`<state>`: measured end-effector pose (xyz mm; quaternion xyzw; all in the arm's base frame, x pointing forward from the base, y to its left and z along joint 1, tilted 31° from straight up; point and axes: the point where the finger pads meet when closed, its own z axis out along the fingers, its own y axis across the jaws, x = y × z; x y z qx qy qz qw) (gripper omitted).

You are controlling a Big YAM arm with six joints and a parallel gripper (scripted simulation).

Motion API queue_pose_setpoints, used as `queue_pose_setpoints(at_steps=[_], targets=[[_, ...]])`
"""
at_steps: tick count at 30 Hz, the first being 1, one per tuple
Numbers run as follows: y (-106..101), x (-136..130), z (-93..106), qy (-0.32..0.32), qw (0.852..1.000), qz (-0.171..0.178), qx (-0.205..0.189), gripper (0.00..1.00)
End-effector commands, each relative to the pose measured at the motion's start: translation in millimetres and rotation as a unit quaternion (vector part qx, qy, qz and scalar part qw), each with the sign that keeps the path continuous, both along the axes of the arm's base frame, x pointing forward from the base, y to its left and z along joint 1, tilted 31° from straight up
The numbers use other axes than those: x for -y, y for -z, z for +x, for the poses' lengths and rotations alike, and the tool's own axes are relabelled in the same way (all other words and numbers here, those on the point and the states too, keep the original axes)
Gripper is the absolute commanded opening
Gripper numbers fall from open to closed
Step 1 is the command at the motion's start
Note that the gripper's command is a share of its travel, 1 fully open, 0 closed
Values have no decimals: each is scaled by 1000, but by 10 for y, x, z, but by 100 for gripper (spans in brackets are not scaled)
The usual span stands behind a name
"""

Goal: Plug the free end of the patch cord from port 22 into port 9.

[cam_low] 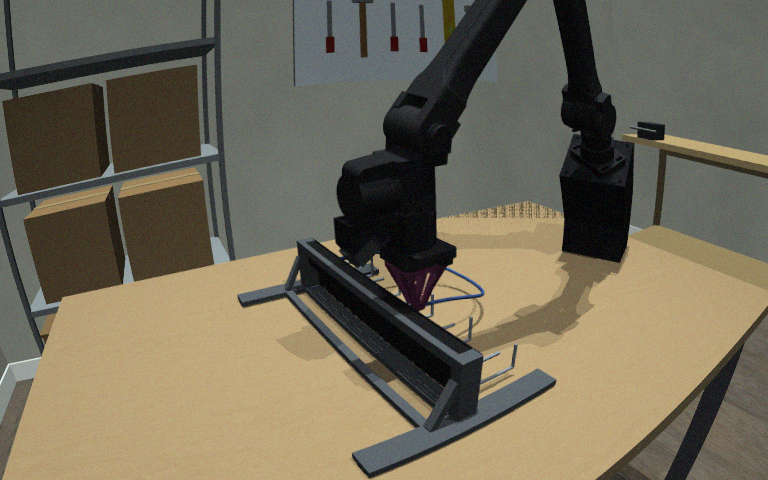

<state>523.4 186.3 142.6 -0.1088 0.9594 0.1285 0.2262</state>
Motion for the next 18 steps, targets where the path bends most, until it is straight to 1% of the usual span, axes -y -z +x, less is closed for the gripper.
queue_pose_setpoints(at_steps=[1, 18], targets=[[-477, -48, 280, -1, 999, 11, 51, 0], [-523, -55, 295, -2, 998, 13, 56, 0]])
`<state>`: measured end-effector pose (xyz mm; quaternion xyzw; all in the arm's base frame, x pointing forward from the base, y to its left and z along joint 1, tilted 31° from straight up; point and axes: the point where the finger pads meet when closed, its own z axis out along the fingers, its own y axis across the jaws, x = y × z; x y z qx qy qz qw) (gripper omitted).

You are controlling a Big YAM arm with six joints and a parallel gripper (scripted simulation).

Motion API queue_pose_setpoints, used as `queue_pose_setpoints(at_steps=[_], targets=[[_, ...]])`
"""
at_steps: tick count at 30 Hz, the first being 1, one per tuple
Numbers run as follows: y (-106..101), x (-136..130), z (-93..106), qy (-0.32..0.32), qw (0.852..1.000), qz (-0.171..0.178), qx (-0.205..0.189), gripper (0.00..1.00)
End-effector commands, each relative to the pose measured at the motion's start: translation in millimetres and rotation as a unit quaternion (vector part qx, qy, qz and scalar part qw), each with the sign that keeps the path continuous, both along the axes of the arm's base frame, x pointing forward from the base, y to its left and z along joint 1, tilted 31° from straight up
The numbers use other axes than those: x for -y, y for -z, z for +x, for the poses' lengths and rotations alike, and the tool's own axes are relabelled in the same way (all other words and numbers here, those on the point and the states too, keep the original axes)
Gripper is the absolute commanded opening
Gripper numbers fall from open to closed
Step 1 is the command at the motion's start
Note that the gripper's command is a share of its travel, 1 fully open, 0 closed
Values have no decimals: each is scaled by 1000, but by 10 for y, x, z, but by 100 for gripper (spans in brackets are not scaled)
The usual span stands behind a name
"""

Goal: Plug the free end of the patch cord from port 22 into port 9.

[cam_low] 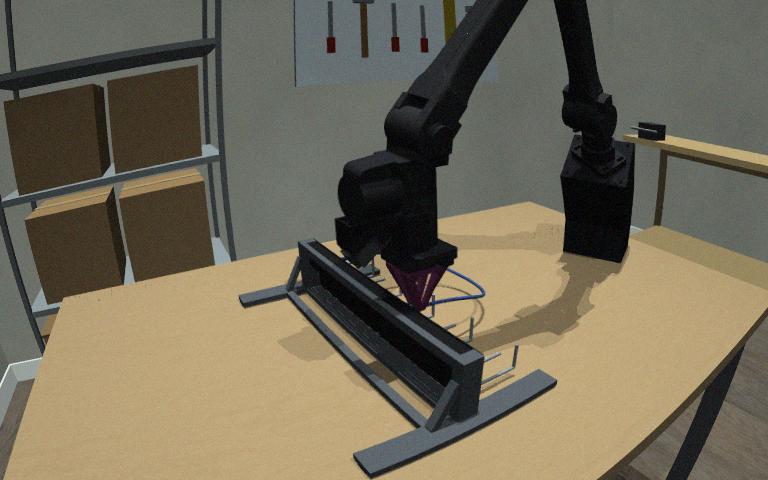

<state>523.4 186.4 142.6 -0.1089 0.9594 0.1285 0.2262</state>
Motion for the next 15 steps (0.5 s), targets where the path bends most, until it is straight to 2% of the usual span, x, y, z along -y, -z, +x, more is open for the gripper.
queue_pose_setpoints(at_steps=[1, 15], targets=[[-529, -55, 296, -2, 998, 13, 57, 0], [-600, -65, 313, -2, 998, 15, 64, 0]])
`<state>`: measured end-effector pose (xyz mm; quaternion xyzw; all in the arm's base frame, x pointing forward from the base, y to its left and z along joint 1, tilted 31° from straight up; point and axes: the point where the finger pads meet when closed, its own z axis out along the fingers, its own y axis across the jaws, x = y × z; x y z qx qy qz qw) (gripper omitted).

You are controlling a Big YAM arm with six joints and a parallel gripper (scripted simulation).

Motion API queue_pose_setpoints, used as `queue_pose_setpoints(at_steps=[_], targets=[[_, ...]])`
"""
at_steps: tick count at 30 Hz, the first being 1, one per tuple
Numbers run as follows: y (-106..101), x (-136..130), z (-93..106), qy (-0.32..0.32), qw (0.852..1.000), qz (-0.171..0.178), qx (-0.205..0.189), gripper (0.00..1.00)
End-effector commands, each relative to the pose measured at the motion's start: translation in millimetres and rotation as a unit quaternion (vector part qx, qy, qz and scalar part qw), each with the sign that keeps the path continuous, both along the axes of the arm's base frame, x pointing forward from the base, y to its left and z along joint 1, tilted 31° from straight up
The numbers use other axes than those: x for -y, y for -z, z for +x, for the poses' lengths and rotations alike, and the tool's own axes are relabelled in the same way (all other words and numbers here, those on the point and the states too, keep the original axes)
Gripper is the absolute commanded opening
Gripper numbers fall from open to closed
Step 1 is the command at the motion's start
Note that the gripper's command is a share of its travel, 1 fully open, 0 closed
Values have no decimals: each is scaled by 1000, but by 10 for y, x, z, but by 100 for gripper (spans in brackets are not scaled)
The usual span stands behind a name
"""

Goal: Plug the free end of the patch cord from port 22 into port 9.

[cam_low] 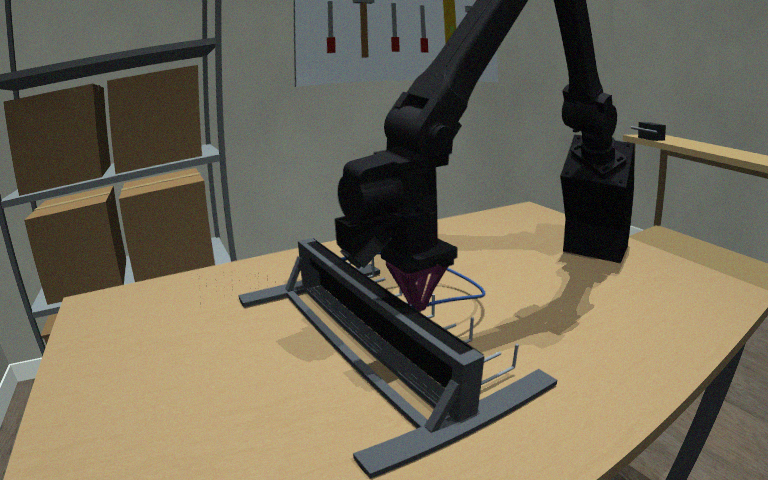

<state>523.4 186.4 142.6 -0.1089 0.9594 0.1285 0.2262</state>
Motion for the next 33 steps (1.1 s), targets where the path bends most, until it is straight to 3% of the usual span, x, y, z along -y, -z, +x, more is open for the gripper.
queue_pose_setpoints(at_steps=[1, 33], targets=[[-606, -66, 314, -2, 998, 15, 65, 0], [-682, -95, 244, -9, 998, 15, 67, 0]])
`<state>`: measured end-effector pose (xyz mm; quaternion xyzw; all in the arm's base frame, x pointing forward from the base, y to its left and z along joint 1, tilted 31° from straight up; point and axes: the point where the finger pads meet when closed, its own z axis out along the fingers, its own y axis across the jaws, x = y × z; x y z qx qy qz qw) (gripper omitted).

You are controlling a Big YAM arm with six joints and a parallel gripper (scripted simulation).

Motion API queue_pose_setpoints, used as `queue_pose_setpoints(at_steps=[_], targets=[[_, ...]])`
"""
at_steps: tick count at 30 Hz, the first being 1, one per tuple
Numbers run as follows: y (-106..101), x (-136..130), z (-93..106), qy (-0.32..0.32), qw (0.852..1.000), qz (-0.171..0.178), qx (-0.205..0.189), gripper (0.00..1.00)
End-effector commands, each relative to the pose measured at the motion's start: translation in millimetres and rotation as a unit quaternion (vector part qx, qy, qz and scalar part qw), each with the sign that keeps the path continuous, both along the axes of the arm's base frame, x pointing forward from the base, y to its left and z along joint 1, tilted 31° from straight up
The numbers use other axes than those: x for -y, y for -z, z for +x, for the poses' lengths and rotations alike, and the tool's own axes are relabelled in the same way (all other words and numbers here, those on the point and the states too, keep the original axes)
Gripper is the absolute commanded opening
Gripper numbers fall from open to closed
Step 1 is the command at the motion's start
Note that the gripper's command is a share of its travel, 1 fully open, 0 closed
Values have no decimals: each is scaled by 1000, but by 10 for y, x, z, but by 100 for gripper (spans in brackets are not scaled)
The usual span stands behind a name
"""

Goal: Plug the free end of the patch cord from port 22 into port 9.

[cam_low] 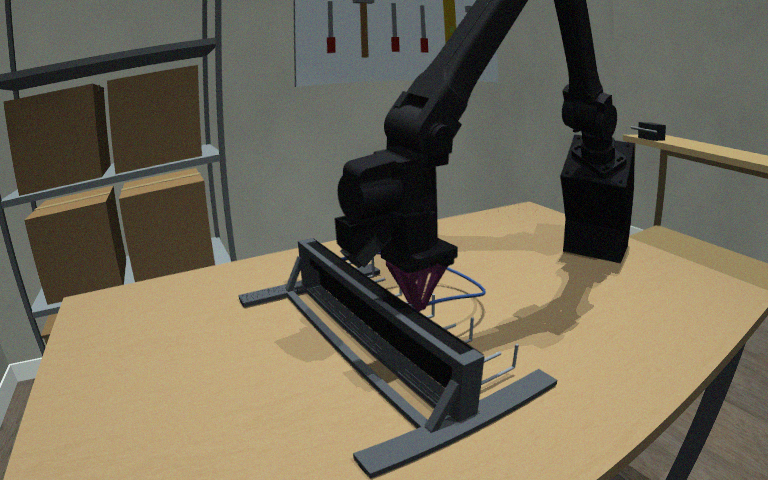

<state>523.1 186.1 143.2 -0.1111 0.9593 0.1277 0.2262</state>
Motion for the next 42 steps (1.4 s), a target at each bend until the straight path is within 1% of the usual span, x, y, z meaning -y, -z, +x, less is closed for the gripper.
queue_pose_setpoints(at_steps=[1, 42], targets=[[-676, -97, 248, -7, 998, 16, 67, 0], [-576, -89, 112, -5, 999, 19, 48, 0]])
